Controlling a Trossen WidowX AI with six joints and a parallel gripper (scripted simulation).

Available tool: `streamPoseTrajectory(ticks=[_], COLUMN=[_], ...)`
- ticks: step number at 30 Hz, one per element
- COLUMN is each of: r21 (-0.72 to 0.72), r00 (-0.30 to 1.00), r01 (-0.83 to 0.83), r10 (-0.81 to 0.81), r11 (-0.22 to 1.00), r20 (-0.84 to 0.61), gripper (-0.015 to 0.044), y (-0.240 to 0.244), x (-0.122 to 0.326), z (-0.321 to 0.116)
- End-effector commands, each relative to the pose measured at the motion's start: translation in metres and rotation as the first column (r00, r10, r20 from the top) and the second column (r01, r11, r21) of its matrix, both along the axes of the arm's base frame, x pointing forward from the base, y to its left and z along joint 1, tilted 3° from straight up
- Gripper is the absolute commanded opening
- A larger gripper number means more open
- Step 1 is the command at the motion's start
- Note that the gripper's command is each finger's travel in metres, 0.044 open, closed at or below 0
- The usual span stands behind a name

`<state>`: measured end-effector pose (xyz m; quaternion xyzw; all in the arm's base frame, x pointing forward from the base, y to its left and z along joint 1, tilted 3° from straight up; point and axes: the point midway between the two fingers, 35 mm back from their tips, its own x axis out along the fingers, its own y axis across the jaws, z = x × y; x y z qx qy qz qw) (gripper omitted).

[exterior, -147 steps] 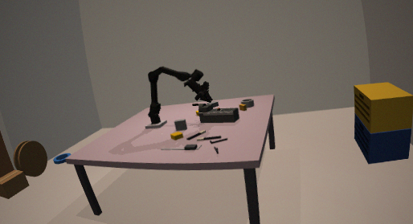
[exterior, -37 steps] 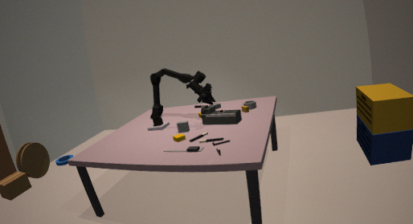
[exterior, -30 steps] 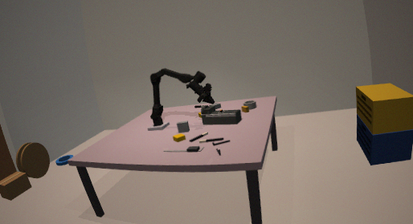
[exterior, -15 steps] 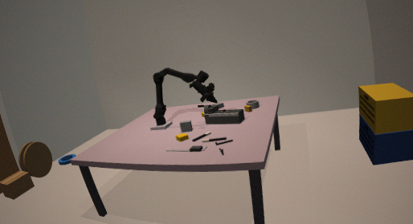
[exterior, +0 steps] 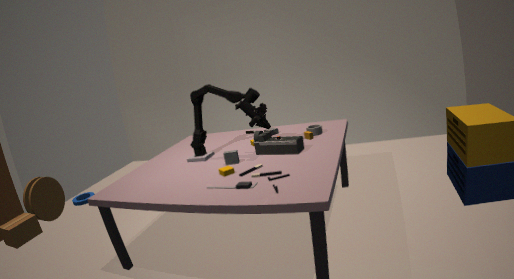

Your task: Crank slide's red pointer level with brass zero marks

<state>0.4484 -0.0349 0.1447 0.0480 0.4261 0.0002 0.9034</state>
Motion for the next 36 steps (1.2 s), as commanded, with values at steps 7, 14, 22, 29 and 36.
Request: streamPoseTrajectory(ticks=[7, 14, 22, 29, 36], r21=[-0.001, -0.001, -0.001, -0.001, -0.001], r00=[1.000, 1.000, 1.000, 1.000, 1.000], r01=[0.000, 0.000, 0.000, 0.000, 0.000], r10=[0.000, 0.000, 0.000, 0.000, 0.000], r11=[1.000, 1.000, 1.000, 1.000, 1.000], r20=[0.000, 0.000, 0.000, 0.000, 0.000], gripper=[0.0368, 0.0361, 0.0151, 0.0000, 0.0000], y=[-0.0002, -0.0002, -0.0002, -0.0002, -0.0002], x=[0.0000, 0.0000, 0.0000, 0.0000, 0.0000], z=[0.0000, 0.0000, 0.0000, 0.0000, 0.0000])
